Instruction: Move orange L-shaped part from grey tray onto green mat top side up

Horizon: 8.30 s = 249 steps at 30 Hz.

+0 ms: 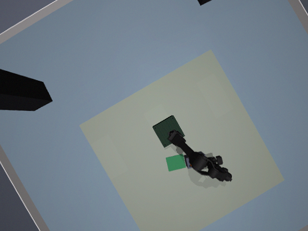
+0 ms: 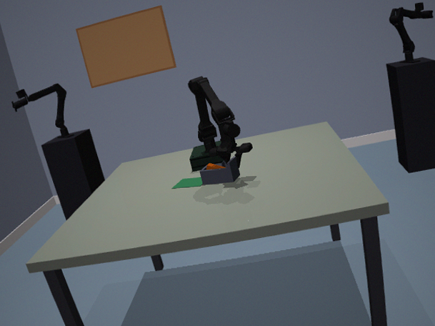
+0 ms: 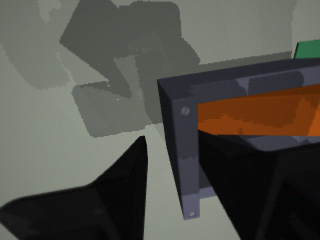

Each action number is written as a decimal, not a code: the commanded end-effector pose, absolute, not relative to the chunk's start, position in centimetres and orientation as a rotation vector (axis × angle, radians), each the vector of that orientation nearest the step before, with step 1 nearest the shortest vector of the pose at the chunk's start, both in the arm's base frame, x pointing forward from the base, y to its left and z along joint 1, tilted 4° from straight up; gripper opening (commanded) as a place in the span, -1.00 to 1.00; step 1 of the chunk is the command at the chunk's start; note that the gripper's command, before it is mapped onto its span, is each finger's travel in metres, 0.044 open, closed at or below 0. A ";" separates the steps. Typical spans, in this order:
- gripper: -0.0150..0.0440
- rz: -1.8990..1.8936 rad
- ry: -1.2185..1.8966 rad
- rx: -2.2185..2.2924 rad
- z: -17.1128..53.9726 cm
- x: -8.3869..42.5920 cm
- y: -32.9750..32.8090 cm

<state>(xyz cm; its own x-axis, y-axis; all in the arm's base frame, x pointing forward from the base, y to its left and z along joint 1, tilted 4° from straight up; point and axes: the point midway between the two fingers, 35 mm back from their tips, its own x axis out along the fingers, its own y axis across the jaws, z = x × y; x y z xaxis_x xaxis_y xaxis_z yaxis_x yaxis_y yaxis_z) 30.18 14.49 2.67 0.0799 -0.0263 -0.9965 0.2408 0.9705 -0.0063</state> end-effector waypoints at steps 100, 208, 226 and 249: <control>0.12 -0.207 1.473 0.175 4.9 29.8 13.5; 0.46 0.675 1.376 -0.788 12.4 28.9 7.9; 0.46 0.950 1.270 -1.086 10.9 28.6 6.0; 0.46 0.950 1.270 -1.086 6.8 29.0 5.9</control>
